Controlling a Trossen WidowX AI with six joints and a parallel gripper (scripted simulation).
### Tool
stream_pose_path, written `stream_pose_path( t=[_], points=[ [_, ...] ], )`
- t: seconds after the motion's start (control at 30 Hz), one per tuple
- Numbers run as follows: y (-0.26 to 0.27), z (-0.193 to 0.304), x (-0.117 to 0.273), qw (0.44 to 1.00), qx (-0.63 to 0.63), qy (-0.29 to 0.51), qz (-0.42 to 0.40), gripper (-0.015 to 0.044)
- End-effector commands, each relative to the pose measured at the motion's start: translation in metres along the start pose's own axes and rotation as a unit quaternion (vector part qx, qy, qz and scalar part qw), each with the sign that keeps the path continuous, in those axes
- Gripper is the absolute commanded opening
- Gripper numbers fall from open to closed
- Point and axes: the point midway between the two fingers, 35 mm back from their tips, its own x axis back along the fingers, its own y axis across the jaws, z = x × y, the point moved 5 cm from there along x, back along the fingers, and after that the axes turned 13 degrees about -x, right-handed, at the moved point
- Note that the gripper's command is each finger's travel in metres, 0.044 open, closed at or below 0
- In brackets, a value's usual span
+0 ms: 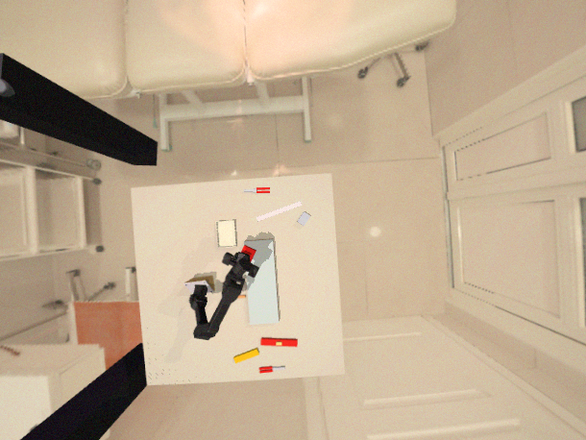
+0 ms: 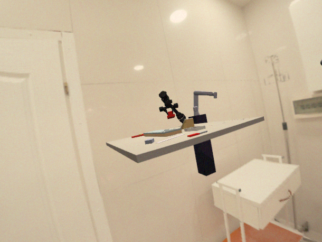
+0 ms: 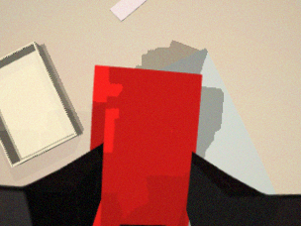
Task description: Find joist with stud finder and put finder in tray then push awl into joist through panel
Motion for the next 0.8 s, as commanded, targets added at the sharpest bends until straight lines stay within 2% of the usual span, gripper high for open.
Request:
stream_pose_path(
  t=[0.0, 0.53, 0.77],
  points=[
    [0.041, -0.006, -0.012, 0.998, 0.054, 0.007, -0.014, 0.0],
    [0.187, 0.015, -0.065, 0.966, 0.246, 0.054, -0.051, 0.0],
    [0.192, 0.018, -0.069, 0.964, 0.254, 0.057, -0.052, 0.0]
  ],
)
